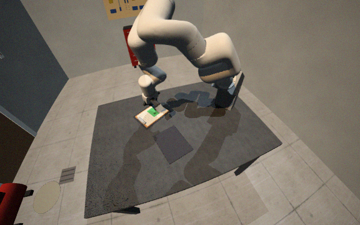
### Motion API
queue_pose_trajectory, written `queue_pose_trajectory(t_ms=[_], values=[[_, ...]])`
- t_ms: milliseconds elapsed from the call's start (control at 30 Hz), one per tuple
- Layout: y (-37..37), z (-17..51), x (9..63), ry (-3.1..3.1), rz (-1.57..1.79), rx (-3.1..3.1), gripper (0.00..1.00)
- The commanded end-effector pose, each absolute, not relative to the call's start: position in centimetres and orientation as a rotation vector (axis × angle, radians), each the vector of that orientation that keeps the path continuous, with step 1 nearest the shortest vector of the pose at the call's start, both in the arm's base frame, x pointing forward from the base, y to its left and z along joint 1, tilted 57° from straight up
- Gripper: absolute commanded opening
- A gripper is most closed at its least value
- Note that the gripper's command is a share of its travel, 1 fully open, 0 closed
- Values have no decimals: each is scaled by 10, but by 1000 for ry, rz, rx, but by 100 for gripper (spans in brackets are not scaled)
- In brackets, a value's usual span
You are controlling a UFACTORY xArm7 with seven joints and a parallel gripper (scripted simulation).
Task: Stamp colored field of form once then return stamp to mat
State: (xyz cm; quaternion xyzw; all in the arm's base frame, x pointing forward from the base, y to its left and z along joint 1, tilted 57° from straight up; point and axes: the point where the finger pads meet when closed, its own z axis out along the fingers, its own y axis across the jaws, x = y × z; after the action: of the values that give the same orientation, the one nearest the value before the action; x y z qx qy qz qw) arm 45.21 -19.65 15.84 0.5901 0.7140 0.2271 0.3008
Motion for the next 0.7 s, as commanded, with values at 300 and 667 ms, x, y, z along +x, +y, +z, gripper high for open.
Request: queue_pose_trajectory(t_ms=[300, 667], values=[[-256, 122, 510, 1994, 1093, 1335, 27], [-255, 122, 509, 2002, 1130, 1313, 27]])
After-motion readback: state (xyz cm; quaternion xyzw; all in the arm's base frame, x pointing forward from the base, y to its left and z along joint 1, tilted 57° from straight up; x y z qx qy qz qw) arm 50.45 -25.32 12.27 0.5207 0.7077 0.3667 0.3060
